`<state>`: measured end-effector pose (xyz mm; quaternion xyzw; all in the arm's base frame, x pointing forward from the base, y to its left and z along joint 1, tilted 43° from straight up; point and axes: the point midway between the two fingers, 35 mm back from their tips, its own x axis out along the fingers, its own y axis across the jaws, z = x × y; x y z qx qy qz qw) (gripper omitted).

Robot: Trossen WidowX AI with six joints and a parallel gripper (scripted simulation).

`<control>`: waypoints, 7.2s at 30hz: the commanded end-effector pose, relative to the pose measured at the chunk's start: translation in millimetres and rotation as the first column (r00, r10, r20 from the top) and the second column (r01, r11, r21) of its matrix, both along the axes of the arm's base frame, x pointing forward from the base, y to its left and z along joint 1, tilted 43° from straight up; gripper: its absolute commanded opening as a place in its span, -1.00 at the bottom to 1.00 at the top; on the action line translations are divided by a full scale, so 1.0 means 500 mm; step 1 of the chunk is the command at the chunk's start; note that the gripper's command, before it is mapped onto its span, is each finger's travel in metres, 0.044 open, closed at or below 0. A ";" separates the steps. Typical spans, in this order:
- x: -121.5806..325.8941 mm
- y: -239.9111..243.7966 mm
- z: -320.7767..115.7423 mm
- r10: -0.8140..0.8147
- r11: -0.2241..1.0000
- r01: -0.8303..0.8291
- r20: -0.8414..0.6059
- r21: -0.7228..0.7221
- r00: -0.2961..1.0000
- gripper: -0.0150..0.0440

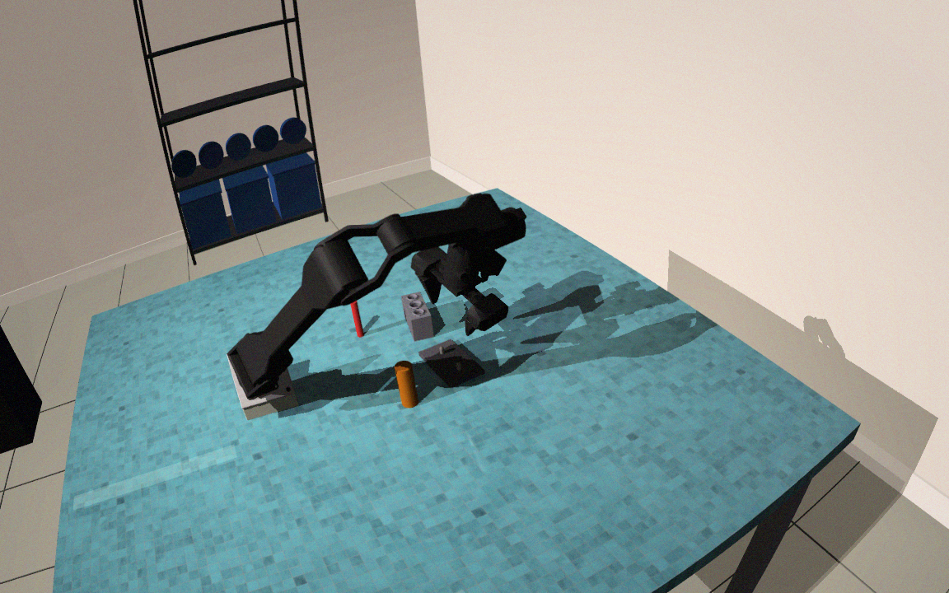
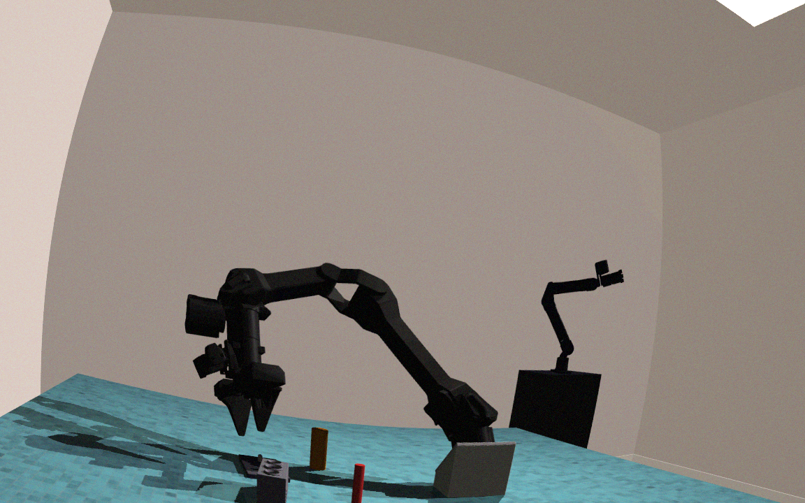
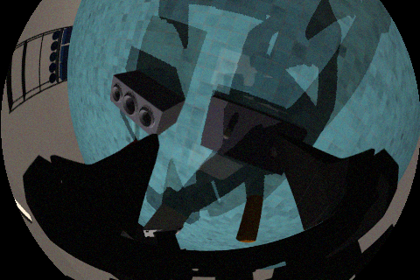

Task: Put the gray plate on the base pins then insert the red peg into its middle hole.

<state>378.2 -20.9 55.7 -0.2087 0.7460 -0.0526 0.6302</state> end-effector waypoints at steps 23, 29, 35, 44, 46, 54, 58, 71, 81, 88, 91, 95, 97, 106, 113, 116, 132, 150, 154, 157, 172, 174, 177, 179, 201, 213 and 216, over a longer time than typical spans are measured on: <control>-0.052 0.204 -0.159 0.730 0.546 -0.836 -0.524 0.061 0.439 1.00; -0.053 0.185 -0.180 0.730 0.546 -0.836 -0.524 0.060 0.439 1.00; -0.052 0.173 -0.193 0.730 0.545 -0.836 -0.524 0.060 0.439 1.00; -0.052 0.154 -0.215 0.730 0.545 -0.836 -0.524 0.060 0.439 1.00; -0.052 0.150 -0.220 0.730 0.545 -0.836 -0.524 0.060 0.439 1.00; -0.053 0.132 -0.239 0.730 0.545 -0.836 -0.524 0.059 0.439 1.00; -0.054 0.123 -0.248 0.730 0.545 -0.836 -0.525 0.059 0.439 1.00; -0.056 0.104 -0.267 0.729 0.546 -0.836 -0.525 0.058 0.439 0.73; -0.056 0.104 -0.267 0.729 0.546 -0.836 -0.525 0.058 0.439 -0.02; -0.056 0.107 -0.264 0.729 0.546 -0.836 -0.525 0.059 0.439 -0.38; -0.052 0.119 -0.252 0.730 0.545 -0.836 -0.524 0.059 0.439 -0.49; -0.048 0.136 -0.234 0.731 0.545 -0.836 -0.523 0.060 0.439 -0.49; -0.047 0.144 -0.225 0.731 0.545 -0.836 -0.523 0.060 0.438 -0.49; -0.043 0.181 -0.182 0.733 0.544 -0.837 -0.521 0.062 0.438 -0.49; -0.043 0.208 -0.147 0.733 0.544 -0.837 -0.521 0.063 0.438 -0.49; -0.044 0.220 -0.132 0.733 0.544 -0.836 -0.521 0.063 0.438 -0.49; -0.056 0.274 -0.055 0.731 0.545 -0.836 -0.523 0.063 0.438 -0.49; -0.037 0.168 -0.033 0.765 0.487 -0.865 -0.535 0.118 0.358 -0.49; -0.035 0.142 -0.027 0.772 0.473 -0.871 -0.539 0.130 0.338 -0.49; -0.035 0.122 -0.023 0.776 0.463 -0.876 -0.542 0.139 0.324 -0.49; -0.042 0.026 -0.004 0.789 0.414 -0.892 -0.560 0.181 0.252 -0.49; -0.044 0.013 -0.001 0.790 0.408 -0.894 -0.563 0.187 0.243 -0.49; -0.048 -0.006 0.002 0.791 0.399 -0.896 -0.568 0.195 0.228 -0.49; -0.051 -0.019 0.005 0.791 0.393 -0.897 -0.571 0.201 0.218 -0.49; -0.056 -0.042 0.009 0.791 0.383 -0.899 -0.577 0.211 0.202 -0.49; -0.057 -0.065 -0.013 0.791 0.383 -0.899 -0.578 0.211 0.202 -0.49; -0.057 -0.067 -0.016 0.791 0.383 -0.899 -0.578 0.211 0.202 -0.49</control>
